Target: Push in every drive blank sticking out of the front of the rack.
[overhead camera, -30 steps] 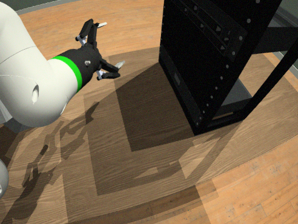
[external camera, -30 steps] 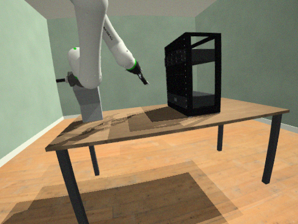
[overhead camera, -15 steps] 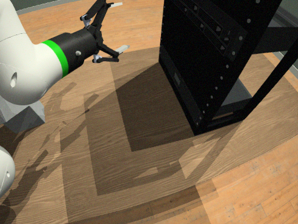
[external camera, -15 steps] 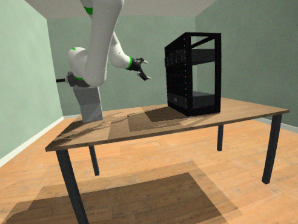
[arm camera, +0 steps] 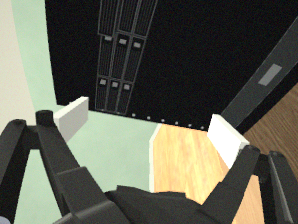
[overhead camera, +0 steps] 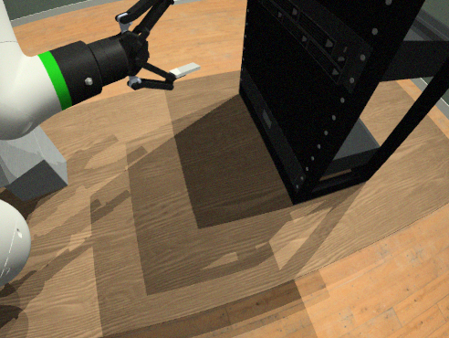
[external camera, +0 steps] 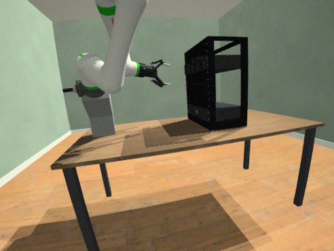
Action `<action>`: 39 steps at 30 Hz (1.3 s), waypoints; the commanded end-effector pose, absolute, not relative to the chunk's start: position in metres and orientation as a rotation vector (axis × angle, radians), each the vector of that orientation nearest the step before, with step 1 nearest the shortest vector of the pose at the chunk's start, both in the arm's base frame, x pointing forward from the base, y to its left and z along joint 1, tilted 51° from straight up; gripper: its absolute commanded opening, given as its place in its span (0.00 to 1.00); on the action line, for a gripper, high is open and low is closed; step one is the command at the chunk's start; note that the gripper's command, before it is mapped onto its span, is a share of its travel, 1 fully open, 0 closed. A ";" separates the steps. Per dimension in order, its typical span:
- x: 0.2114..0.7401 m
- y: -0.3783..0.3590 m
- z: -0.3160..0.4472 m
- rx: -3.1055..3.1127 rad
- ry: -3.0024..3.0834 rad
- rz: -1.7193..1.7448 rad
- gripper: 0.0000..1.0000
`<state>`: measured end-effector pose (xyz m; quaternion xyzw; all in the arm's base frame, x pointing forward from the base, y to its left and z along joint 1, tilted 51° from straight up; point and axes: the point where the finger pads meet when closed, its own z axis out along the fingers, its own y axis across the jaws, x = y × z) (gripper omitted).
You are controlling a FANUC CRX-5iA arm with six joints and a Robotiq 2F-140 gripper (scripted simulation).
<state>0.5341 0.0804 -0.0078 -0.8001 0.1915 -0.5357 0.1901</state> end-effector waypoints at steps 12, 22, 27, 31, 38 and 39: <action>0.514 0.062 0.054 -1.942 0.686 -1.779 1.00; 0.495 0.054 0.088 -1.803 0.708 -1.895 1.00; 0.489 0.053 0.097 -1.768 0.710 -1.922 1.00; 0.486 0.052 0.102 -1.750 0.710 -1.937 1.00; 0.482 0.051 0.107 -1.728 0.709 -1.953 1.00; 0.482 0.051 0.108 -1.727 0.709 -1.954 1.00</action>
